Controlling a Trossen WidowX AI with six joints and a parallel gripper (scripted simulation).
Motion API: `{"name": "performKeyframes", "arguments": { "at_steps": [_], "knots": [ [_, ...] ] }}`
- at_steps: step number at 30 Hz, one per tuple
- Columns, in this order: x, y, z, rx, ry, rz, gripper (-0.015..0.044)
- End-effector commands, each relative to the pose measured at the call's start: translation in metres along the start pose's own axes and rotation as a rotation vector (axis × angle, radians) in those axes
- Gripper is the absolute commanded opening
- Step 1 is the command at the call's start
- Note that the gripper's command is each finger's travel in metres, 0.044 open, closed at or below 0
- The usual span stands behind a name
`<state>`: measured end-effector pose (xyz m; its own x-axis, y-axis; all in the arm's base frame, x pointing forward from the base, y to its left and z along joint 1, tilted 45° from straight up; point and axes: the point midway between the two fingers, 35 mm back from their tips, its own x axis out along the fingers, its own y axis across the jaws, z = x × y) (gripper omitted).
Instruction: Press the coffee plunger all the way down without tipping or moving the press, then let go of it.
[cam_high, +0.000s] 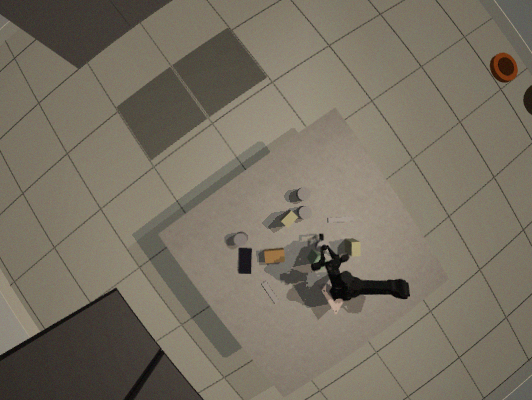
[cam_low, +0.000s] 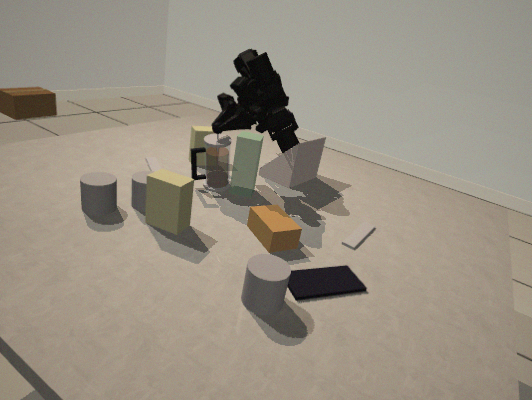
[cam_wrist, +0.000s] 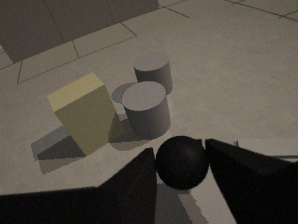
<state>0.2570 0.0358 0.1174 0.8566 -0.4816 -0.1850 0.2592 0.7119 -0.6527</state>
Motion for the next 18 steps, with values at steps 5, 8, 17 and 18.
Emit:
{"name": "performKeyframes", "arguments": {
  "at_steps": [5, 8, 17, 18],
  "knots": [
    [0.0025, 0.0004, -0.0037, -0.026, 0.013, -0.008, 0.0115],
    [0.0026, 0.0005, -0.0037, -0.026, 0.013, -0.008, 0.0115],
    [0.0009, 0.0006, -0.0004, -0.005, 0.001, -0.002, 0.0115],
    [0.0009, 0.0006, -0.0004, -0.005, 0.001, -0.002, 0.0115]
  ]
}}
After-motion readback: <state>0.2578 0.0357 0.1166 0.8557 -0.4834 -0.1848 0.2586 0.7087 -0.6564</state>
